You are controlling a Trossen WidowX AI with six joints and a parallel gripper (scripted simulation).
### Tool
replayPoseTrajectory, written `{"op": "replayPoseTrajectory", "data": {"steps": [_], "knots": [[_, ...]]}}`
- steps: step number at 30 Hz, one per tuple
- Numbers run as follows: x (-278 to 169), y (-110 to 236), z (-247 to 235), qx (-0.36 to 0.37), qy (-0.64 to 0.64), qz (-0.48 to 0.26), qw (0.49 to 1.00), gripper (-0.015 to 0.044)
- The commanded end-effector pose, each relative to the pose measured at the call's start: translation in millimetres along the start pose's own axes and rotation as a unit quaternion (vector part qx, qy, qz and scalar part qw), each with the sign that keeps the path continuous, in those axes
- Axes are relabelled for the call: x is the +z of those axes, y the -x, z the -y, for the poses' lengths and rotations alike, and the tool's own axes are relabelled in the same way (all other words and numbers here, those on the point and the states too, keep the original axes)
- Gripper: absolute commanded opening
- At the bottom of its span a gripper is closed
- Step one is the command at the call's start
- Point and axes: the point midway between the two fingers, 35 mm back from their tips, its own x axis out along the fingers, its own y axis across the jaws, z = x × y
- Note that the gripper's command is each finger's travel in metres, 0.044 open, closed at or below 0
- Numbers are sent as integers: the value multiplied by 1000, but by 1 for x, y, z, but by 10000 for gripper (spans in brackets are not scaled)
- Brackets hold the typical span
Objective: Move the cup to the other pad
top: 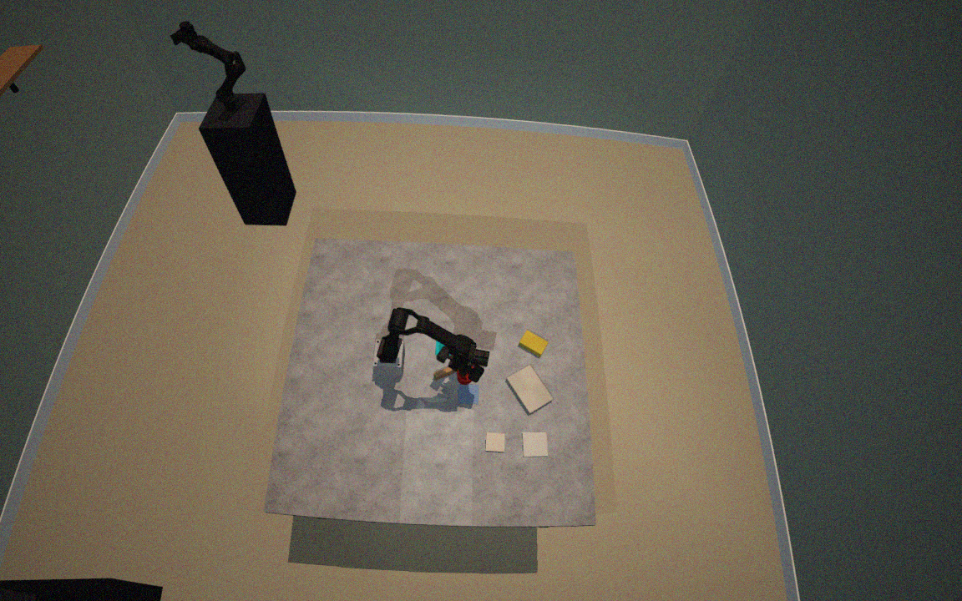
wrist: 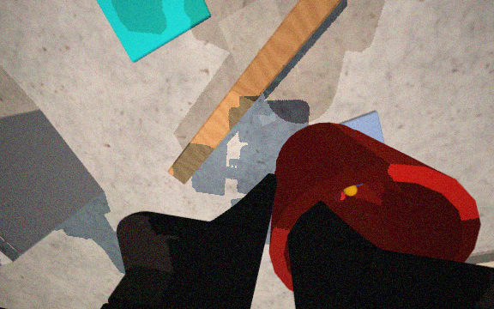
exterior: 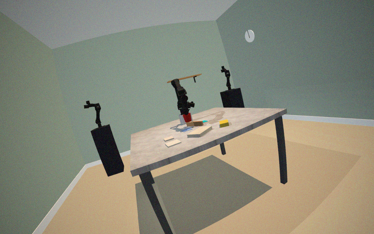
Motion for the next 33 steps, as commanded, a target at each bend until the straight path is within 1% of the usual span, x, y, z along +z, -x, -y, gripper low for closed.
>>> {"op": "replayPoseTrajectory", "data": {"steps": [1, 33], "knots": [[5, 0, -8, -1, -1, -2, 1000, 0], [47, 2, -66, 1, -1, 0, 1000, 0]]}}
